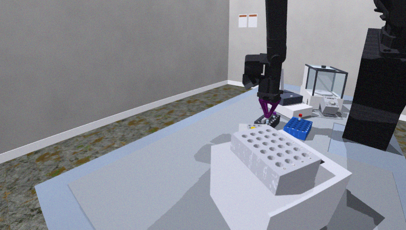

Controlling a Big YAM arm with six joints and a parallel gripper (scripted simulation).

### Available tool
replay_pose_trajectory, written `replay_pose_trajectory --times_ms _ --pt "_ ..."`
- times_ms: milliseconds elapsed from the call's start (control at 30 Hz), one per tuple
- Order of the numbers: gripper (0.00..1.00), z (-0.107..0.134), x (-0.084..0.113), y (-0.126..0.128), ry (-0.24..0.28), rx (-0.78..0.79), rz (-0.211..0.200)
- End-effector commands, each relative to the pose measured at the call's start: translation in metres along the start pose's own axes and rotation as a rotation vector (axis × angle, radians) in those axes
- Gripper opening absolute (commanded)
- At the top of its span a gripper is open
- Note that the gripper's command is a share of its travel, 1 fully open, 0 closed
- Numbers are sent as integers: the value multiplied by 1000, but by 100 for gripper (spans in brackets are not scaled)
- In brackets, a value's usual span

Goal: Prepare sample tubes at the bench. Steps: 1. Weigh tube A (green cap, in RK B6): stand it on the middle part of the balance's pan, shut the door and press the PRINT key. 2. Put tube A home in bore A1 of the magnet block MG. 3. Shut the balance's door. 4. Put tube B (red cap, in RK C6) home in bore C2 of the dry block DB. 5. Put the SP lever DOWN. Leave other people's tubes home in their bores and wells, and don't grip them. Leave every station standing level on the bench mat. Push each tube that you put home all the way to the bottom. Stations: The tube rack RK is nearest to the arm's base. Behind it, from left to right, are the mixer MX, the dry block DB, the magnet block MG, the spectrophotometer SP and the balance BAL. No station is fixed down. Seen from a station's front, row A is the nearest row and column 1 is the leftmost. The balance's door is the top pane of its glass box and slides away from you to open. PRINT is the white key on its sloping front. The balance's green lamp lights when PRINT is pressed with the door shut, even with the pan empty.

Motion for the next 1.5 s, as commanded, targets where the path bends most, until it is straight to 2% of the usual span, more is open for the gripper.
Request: replay_pose_trajectory --times_ms 0,867,1300,1333,1433,1467 --pt "9 2 -8 3 3 -2 -2" --pt "9 2 -20 3 4 -2 -2" --pt "9 -1 -19 4 -2 2 -3" --pt "9 -4 -10 7 -10 -1 -4" --pt "9 0 -19 4 0 1 -3" --pt "9 -1 -12 1 -5 -4 0"
Point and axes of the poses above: the point where the finger pads meet when closed, its own x axis back along the fingers, its own y axis across the jaws, z = x × y, the point moved 9 cm from there along x, back along the fingers, and after that the axes turned 15 degrees about x, right-handed, at the moved point
